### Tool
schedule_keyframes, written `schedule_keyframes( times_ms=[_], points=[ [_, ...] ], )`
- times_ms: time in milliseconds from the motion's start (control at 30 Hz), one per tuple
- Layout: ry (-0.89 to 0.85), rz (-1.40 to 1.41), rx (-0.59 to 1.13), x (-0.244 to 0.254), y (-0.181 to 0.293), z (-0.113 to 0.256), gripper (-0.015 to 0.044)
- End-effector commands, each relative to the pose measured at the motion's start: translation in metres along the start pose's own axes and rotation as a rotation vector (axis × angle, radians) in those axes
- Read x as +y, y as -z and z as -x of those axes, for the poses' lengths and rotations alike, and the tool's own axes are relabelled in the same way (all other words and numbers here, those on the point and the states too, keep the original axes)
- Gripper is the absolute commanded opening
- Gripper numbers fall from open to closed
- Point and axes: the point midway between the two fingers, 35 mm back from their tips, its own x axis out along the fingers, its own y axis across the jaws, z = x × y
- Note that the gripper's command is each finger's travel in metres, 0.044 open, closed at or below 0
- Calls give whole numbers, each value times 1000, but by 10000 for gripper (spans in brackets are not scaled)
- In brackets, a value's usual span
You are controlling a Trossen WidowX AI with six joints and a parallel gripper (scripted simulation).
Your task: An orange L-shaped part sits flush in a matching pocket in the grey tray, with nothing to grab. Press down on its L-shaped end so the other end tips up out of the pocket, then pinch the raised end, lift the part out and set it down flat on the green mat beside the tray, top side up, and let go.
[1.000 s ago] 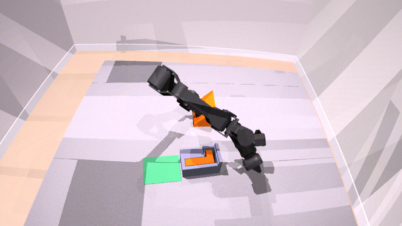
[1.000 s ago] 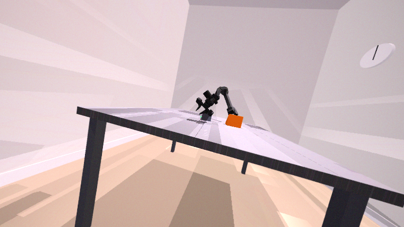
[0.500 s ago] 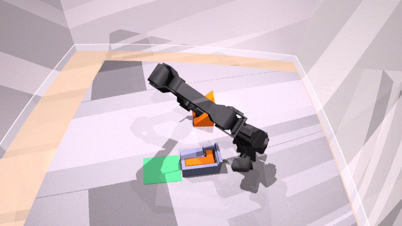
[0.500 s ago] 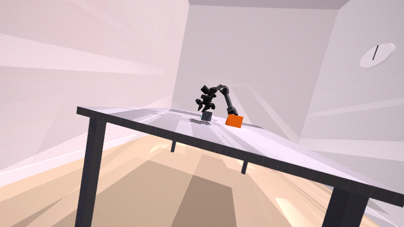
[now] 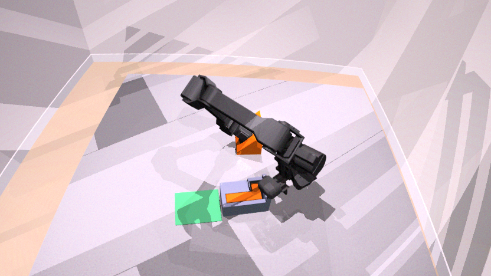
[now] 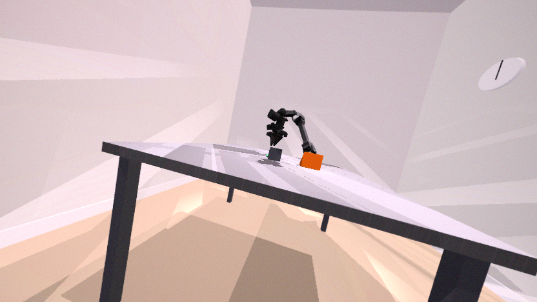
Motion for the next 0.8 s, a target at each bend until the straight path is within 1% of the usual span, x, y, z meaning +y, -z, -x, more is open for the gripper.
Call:
schedule_keyframes(
  times_ms=[0, 567, 667, 767],
  points=[
    [166, -450, 178, -35, 38, 56, 180],
    [174, -465, 184, -36, 40, 56, 180],
    [174, -465, 184, -38, 42, 39, 180],
    [174, -465, 183, -43, 48, 9, 180]
  ],
)
